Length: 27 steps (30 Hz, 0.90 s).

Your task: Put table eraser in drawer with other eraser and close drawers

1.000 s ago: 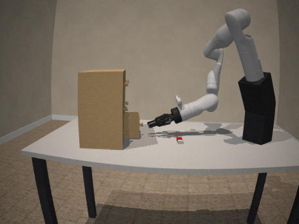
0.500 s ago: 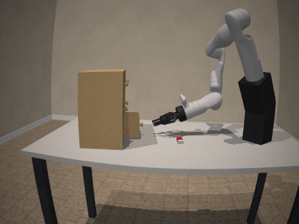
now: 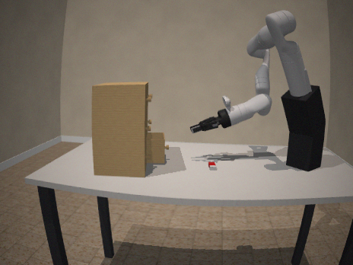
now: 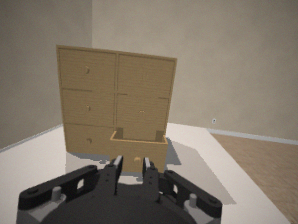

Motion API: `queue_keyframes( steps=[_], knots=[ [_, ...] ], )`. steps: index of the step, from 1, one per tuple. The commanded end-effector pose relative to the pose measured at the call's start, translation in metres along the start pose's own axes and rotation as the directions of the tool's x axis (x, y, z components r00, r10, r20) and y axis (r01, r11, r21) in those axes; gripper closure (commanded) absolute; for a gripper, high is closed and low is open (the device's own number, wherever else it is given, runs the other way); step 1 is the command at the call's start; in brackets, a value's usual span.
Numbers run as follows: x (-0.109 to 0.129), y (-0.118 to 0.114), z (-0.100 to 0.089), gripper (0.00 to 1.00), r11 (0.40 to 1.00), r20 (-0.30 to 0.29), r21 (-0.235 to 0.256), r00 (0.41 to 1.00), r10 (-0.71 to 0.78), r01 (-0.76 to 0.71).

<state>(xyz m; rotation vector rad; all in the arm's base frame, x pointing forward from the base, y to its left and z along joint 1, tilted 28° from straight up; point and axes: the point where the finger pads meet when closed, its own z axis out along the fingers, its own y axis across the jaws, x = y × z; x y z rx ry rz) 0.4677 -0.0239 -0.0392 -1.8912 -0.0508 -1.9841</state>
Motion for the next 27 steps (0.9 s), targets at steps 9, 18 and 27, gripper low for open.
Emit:
queue_keyframes(
  steps=[9,18,27],
  knots=[
    [0.009,0.008,-0.006,0.67,1.000,0.006,-0.010,1.000,-0.009,0.009],
    [0.013,0.008,-0.011,0.67,1.000,0.062,-0.010,0.998,-0.009,0.010],
    [0.021,0.008,-0.025,0.67,1.000,0.214,-0.009,0.977,-0.007,0.009]
  ],
)
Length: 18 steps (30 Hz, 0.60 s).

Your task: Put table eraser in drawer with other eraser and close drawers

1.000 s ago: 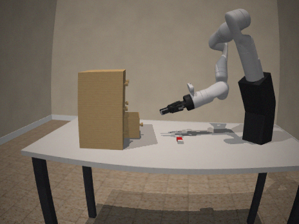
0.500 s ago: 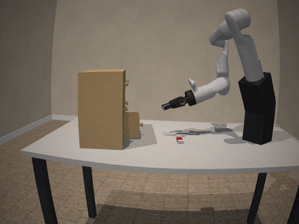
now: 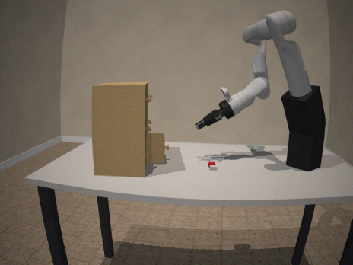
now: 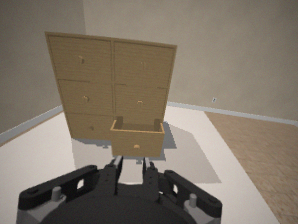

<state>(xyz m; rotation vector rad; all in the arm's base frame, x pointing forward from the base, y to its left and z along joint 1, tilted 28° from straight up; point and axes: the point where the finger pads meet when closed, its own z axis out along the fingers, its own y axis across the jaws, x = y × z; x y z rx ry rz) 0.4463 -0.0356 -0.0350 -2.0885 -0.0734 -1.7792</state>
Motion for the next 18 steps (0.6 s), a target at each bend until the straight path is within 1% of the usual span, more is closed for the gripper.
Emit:
queue_keyframes(
  steps=[1,5,9,13,16,18],
  knots=[
    [0.013,0.004,-0.004,0.67,1.000,0.013,0.003,1.000,-0.028,0.028],
    [0.017,0.004,-0.014,0.67,1.000,0.120,0.003,0.992,-0.028,0.028],
    [0.021,0.004,-0.027,0.67,1.000,0.238,0.004,0.971,-0.028,0.028],
    [0.025,0.003,-0.039,0.67,1.000,0.360,0.004,0.933,-0.027,0.027],
    [0.028,0.003,-0.049,0.67,1.000,0.450,0.002,0.892,-0.026,0.028],
    [0.028,0.003,-0.049,0.67,1.000,0.450,0.002,0.892,-0.026,0.028]
  ],
)
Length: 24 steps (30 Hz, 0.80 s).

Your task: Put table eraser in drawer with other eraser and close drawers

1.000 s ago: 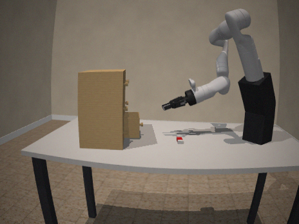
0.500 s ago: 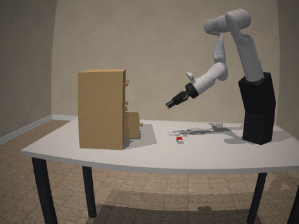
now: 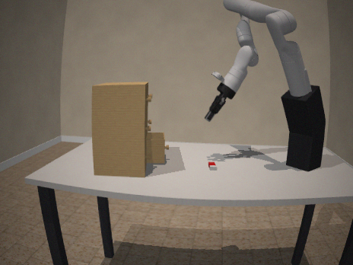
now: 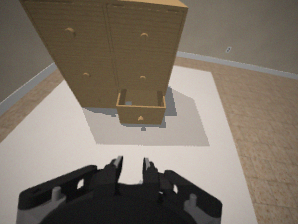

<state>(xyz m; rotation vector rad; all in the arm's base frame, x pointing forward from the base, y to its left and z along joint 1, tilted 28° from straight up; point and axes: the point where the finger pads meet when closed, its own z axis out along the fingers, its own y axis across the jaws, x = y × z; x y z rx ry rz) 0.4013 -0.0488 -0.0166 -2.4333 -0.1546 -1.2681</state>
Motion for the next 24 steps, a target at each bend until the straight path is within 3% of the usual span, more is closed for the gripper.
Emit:
queue_keyframes(
  steps=[1,12,24],
  knots=[
    [0.015,0.008,-0.010,0.67,0.998,0.051,-0.011,0.997,-0.059,0.059],
    [0.011,0.007,-0.038,0.67,0.998,0.311,-0.011,0.949,-0.052,0.058],
    [0.006,0.004,-0.052,0.67,0.999,0.454,-0.006,0.890,-0.045,0.054]
  ],
)
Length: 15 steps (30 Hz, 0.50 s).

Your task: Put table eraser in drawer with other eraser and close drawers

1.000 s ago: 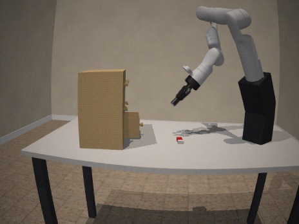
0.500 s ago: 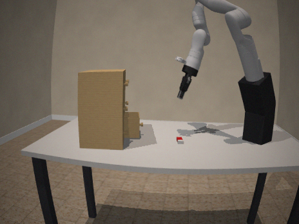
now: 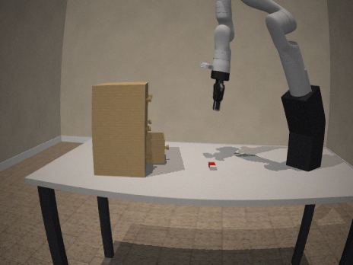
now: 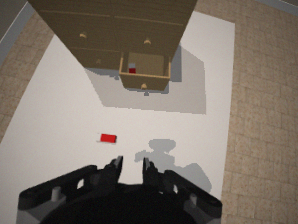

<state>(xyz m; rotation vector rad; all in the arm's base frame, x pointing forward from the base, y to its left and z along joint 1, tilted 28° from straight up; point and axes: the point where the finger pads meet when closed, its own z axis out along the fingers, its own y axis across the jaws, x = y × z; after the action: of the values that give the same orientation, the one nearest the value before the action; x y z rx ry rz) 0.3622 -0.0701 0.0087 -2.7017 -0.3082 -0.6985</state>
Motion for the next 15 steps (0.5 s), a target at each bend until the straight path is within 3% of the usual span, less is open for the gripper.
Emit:
queue_keyframes(
  steps=[1,15],
  knots=[
    [0.0050,0.0021,-0.0040,0.67,1.000,0.020,-0.009,1.000,-0.020,0.020],
    [0.0017,0.0037,-0.0121,0.67,1.000,0.094,-0.014,0.995,-0.019,0.021]
  ],
)
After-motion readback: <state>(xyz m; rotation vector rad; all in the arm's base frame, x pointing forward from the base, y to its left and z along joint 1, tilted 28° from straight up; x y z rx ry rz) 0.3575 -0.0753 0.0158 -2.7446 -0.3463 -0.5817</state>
